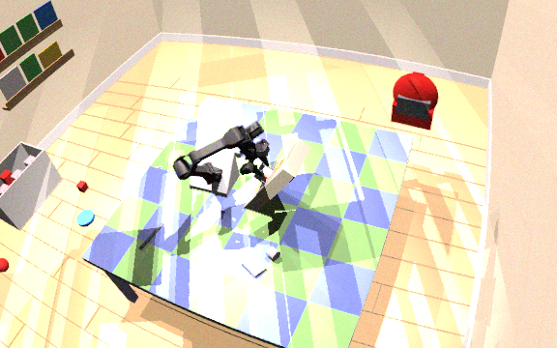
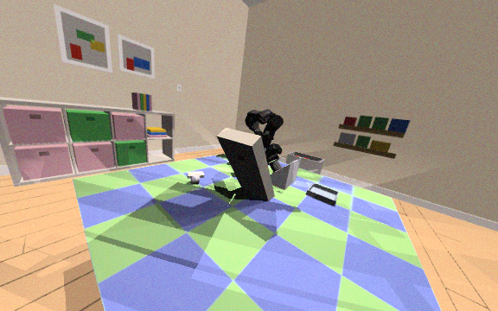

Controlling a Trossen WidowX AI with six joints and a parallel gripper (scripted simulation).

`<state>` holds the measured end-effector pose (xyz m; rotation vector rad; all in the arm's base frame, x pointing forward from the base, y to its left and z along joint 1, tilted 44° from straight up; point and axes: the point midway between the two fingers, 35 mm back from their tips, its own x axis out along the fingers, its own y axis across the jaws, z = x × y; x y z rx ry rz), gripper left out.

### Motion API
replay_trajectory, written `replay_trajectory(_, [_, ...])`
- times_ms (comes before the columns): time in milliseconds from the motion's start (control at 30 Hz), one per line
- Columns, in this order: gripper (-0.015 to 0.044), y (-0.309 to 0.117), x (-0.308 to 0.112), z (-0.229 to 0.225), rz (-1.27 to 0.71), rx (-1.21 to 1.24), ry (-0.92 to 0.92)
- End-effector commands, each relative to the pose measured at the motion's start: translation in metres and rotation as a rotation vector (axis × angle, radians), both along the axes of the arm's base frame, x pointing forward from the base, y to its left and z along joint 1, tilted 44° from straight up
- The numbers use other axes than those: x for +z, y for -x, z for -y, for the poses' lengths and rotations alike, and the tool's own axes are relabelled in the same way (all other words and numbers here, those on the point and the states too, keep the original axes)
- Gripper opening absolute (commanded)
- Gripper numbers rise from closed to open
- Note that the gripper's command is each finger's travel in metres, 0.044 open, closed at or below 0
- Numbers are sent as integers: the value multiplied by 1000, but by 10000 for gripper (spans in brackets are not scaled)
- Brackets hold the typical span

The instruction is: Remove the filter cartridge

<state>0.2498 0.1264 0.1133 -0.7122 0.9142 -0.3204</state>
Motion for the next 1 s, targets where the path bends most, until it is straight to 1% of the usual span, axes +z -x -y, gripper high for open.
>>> replay_trajectory(0, [305, -1, -3, 4, -2, 2, 13])
replay_trajectory(33, [305, -1, -3, 4, -2, 2, 13])
replay_trajectory(633, [185, -1, -1, 1, 0, -1, 1])
replay_trajectory(867, [1, -5, 5, -4, 0, 0, 1])
replay_trajectory(967, [0, -10, 11, -11, 0, 0, 1])
